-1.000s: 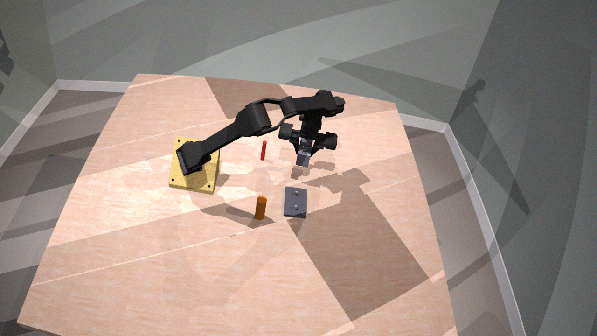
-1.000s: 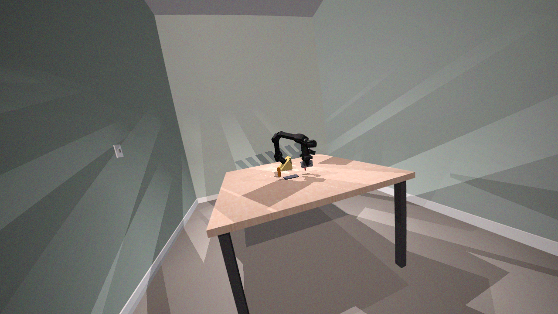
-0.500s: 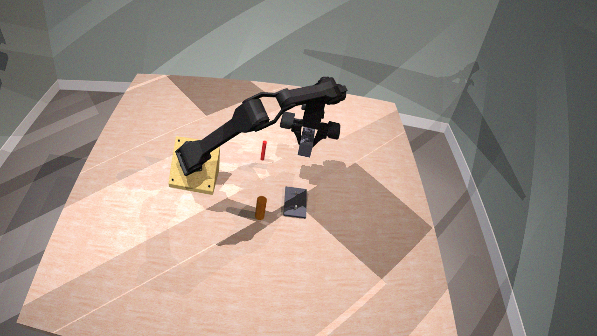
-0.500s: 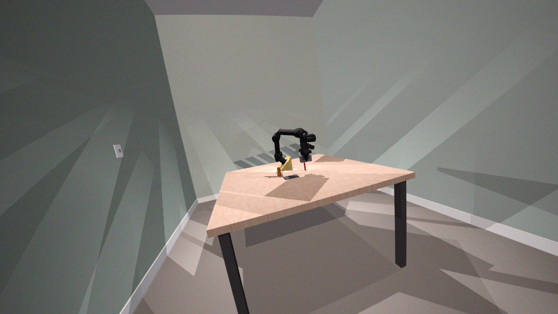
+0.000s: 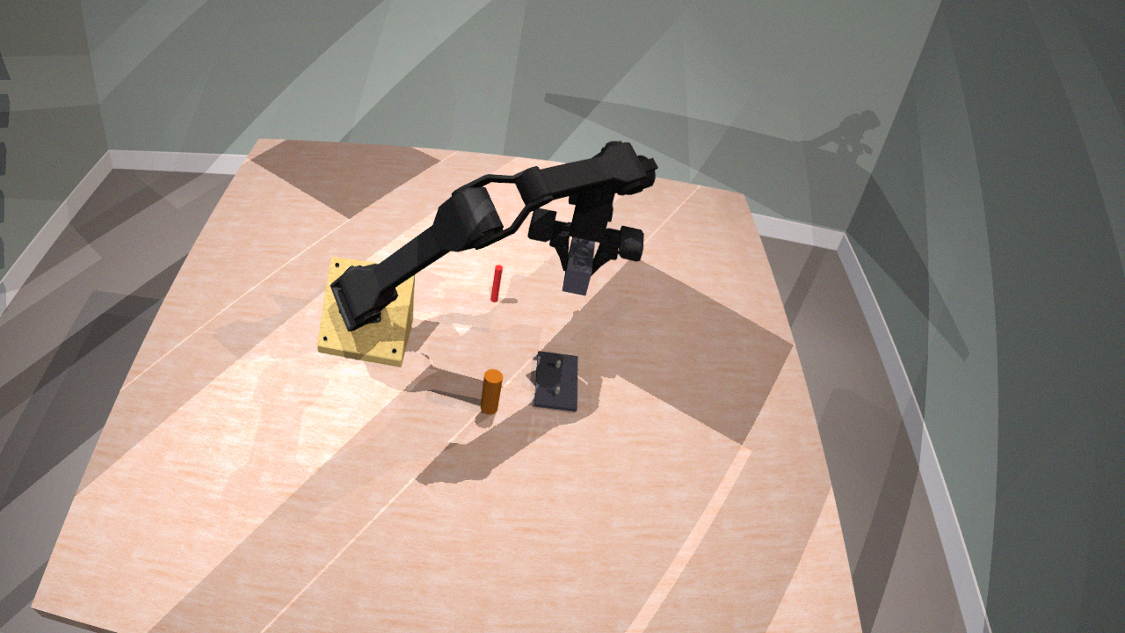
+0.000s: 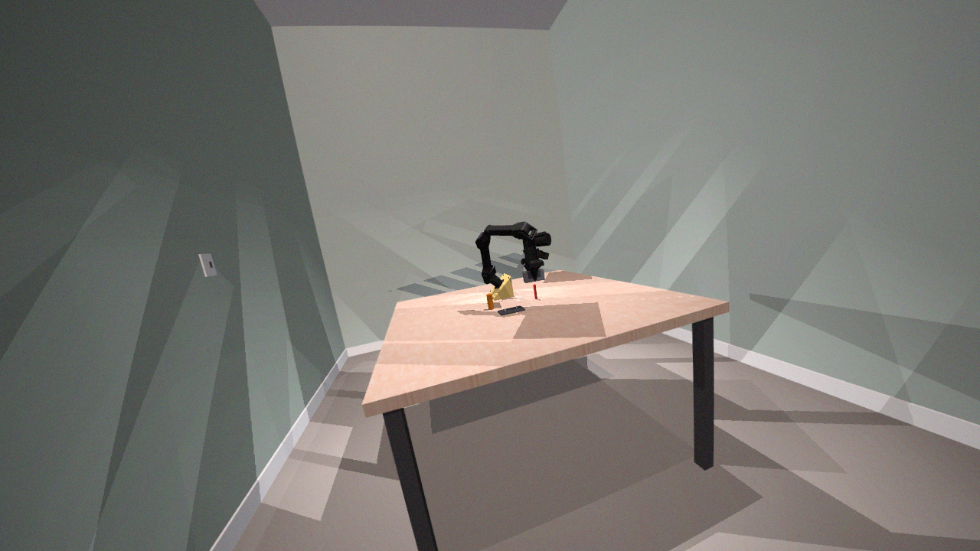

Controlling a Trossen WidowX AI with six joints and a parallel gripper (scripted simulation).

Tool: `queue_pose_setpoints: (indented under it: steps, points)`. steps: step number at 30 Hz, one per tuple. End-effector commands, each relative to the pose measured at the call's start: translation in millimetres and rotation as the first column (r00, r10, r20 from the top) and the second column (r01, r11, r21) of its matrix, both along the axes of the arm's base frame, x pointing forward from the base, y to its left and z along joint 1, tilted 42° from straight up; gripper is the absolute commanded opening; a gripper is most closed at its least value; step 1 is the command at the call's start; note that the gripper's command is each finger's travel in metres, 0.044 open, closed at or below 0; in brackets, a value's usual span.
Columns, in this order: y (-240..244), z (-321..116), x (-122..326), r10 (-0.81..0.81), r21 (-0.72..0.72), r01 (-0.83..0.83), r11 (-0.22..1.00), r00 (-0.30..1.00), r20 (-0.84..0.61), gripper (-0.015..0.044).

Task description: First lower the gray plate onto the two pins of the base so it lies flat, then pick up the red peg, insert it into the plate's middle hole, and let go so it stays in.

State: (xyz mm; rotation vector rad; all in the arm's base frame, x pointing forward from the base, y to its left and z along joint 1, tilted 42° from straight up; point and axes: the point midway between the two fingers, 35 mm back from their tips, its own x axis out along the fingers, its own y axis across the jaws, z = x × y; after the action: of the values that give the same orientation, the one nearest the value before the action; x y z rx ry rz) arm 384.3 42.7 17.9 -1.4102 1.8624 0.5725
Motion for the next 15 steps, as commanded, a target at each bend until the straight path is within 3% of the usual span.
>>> queue_pose_setpoints:
  steps: [1, 15]
  points:
    - [-15.7, 3.9, -0.2, 0.006, 0.000, -0.006, 1.000, 1.000, -0.004, 0.0000]
    - [-60.1, 13.9, -7.9, 0.029, 0.006, -0.029, 1.000, 0.999, -0.021, 0.0000]
